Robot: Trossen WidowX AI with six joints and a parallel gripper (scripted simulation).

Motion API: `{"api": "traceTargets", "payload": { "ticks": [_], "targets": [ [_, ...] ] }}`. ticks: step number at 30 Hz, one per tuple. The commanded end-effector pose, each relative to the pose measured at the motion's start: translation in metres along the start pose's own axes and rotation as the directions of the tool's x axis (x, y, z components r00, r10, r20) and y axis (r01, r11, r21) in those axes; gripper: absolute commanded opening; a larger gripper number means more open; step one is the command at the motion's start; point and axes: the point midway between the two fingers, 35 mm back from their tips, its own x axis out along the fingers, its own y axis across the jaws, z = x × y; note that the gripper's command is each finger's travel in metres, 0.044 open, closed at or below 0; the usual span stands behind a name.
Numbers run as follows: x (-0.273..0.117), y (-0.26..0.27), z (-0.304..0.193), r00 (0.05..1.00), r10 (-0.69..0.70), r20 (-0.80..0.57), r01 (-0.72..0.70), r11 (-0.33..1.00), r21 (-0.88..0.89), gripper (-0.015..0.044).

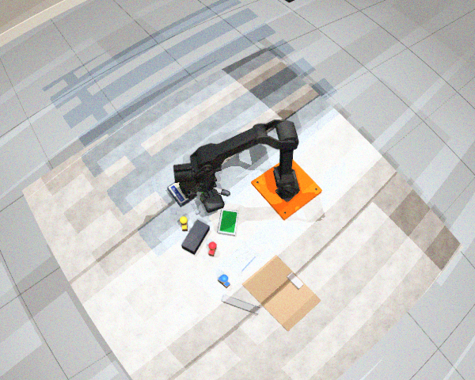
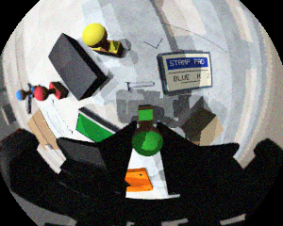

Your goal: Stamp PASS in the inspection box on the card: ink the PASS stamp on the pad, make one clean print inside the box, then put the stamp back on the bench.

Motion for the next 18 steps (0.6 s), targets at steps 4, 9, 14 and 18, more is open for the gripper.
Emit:
{"api": "traceTargets", "payload": {
  "ticks": [4,9,14,18],
  "targets": [
    [0.013,0.002,-0.002,1.000,0.006,-0.006,-0.006,1.000,-0.003,0.0000],
    [0.021,0.002,-0.003,1.000,0.006,-0.006,-0.006,1.000,-0.003,0.0000],
    [0.024,0.002,-0.003,1.000,0.006,-0.006,-0.006,1.000,-0.003,0.0000],
    [0.021,0.001,-0.003,1.000,0.001,-0.004,-0.001,1.000,0.000,0.0105]
  ]
}}
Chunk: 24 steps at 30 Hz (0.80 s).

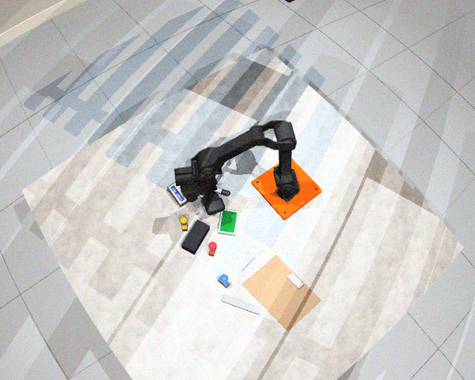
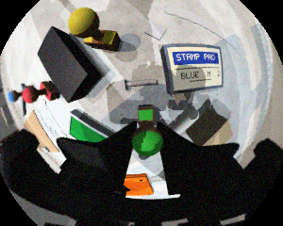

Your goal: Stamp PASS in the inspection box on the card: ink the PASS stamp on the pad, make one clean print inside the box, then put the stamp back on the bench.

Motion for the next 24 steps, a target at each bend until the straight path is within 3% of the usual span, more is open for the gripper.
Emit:
{"api": "traceTargets", "payload": {
  "ticks": [1,6,10,18,24],
  "targets": [
    [-0.001,0.000,0.000,1.000,0.000,0.001,0.000,1.000,0.000,0.0131],
    [-0.001,0.000,0.000,1.000,0.000,0.001,0.000,1.000,0.000,0.0263],
    [-0.010,-0.001,0.002,1.000,0.000,0.001,0.000,1.000,0.000,0.0266],
    [-0.115,-0.003,0.002,1.000,0.005,-0.001,-0.005,1.000,-0.003,0.0266],
    [-0.118,-0.003,0.001,1.000,0.005,-0.001,-0.005,1.000,-0.003,0.0266]
  ]
}}
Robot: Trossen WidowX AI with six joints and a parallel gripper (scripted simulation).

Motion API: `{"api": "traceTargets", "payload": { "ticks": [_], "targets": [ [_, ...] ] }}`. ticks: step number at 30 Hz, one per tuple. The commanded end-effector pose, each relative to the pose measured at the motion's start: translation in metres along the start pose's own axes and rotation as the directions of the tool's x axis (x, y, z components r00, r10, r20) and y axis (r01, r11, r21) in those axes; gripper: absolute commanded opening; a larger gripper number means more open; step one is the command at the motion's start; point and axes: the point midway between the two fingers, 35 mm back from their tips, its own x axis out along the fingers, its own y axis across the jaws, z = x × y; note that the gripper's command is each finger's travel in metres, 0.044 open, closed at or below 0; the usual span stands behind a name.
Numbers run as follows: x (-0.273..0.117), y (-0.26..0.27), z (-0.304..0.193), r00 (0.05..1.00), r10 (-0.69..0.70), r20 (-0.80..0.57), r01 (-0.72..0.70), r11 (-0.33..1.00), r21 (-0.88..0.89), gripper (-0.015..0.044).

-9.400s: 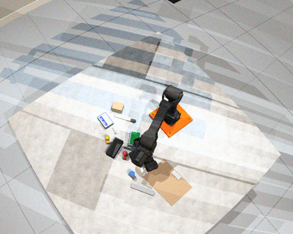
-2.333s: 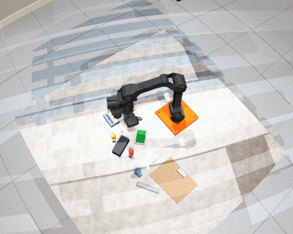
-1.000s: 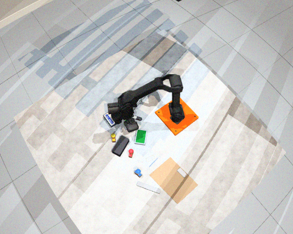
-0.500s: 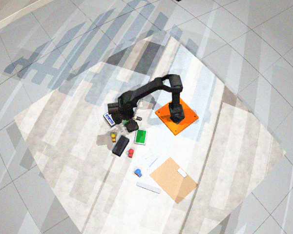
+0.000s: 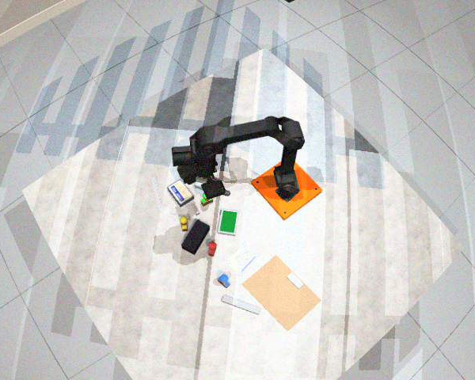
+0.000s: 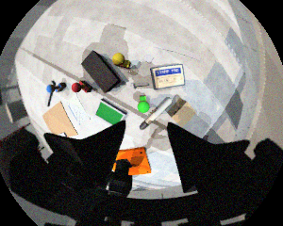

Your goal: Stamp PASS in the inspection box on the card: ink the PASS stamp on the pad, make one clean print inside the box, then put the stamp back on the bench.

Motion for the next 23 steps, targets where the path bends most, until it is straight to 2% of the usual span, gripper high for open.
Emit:
{"api": "traceTargets", "payload": {
  "ticks": [1,23],
  "targets": [
    [-0.0008,0.0014,-0.0024,1.000,0.009,-0.018,-0.009,1.000,-0.001,0.0266],
    [-0.0007,0.0006,-0.0022,1.000,0.004,-0.017,-0.004,1.000,-0.001,0.0266]
  ]
}}
